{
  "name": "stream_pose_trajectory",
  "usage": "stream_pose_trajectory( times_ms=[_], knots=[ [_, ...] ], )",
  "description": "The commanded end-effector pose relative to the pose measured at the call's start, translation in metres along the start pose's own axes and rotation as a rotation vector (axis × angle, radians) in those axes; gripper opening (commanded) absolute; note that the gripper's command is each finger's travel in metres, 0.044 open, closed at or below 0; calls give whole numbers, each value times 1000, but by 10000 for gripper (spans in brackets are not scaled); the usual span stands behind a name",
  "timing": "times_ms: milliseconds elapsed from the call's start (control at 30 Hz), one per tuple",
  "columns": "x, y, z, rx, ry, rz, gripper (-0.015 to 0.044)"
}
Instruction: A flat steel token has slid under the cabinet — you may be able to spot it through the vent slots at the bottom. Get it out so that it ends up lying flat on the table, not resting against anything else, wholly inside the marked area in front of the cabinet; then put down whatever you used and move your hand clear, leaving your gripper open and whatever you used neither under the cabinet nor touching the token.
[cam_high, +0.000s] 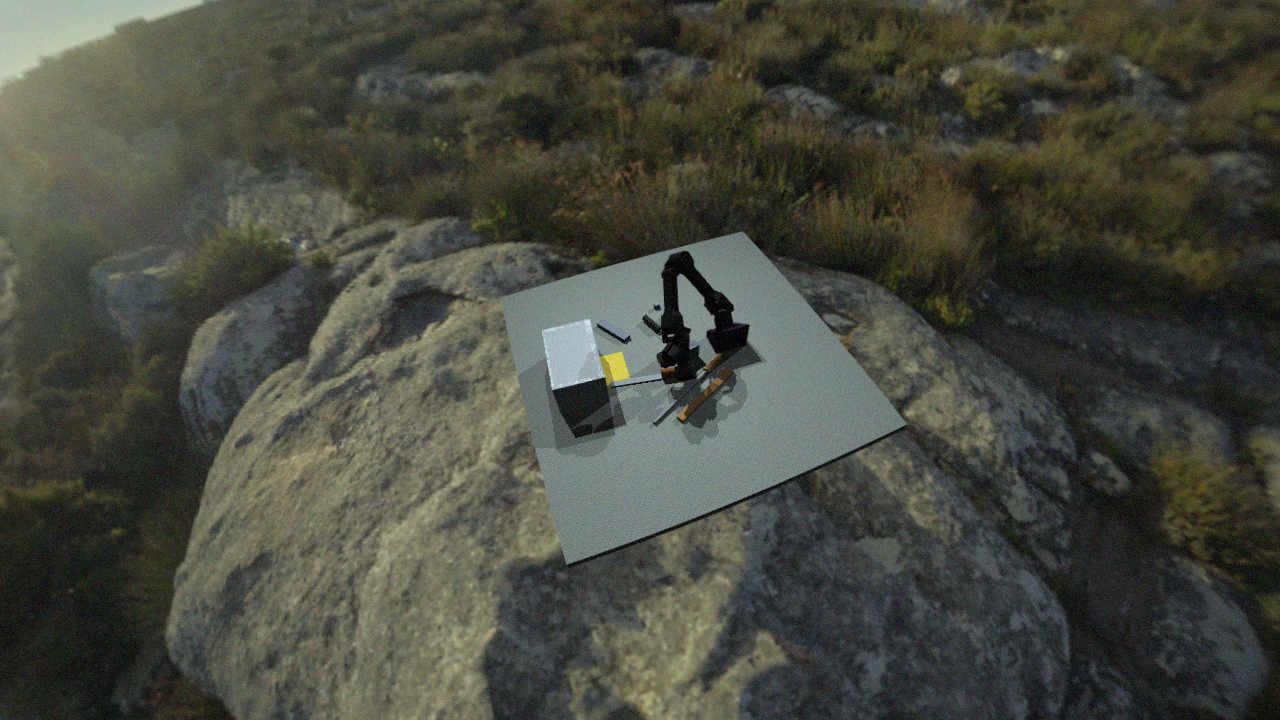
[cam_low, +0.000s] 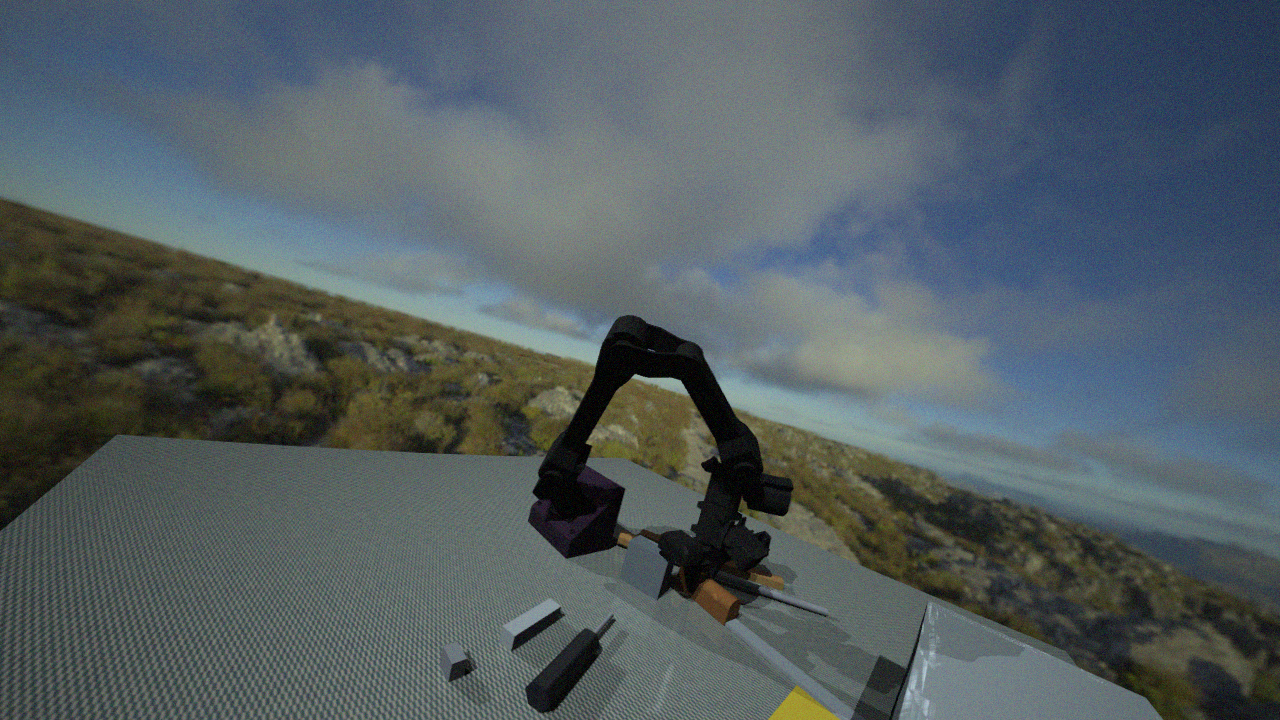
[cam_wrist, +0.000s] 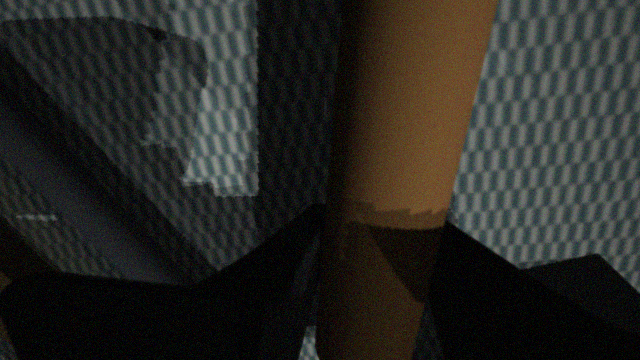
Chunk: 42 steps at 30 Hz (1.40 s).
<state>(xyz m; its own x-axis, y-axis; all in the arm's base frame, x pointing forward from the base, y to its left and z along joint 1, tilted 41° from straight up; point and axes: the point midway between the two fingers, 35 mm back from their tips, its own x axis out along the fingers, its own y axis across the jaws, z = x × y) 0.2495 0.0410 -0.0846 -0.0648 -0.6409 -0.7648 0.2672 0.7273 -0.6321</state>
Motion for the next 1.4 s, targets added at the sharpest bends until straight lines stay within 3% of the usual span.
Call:
stream_pose_trajectory(
  times_ms=[0, 1367],
  knots=[
    [-2, 7, 0, 16, 2, 4, 0],
    [-3, 45, -6, 31, 3, 7, 0]
  ],
)
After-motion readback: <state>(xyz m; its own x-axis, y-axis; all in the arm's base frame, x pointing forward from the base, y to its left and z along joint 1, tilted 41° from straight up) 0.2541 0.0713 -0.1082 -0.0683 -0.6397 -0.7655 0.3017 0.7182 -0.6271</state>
